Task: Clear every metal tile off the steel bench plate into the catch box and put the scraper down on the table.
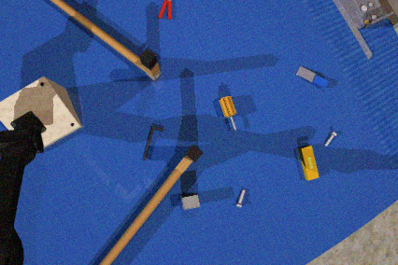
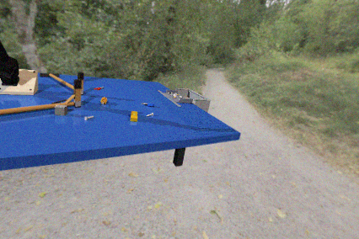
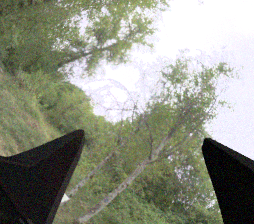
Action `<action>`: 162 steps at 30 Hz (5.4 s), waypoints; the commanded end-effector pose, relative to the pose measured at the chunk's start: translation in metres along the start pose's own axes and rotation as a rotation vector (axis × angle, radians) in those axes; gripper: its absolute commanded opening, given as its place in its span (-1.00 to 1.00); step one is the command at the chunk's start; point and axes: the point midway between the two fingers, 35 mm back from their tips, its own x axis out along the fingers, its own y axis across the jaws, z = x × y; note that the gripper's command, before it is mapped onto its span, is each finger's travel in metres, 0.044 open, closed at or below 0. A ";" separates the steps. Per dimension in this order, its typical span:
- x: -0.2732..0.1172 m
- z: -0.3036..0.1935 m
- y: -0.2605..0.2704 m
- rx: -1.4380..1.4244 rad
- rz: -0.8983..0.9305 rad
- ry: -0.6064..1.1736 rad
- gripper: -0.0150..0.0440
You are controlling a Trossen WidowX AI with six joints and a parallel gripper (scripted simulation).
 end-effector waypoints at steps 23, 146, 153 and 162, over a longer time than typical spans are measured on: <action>-0.090 -0.096 -0.131 -0.494 -0.336 0.367 1.00; -0.099 -0.128 -0.129 -0.868 -0.243 0.555 -0.49; -0.078 -0.123 -0.106 -0.831 -0.192 0.496 -0.49; -0.052 -0.115 -0.075 -0.781 -0.124 0.424 -0.49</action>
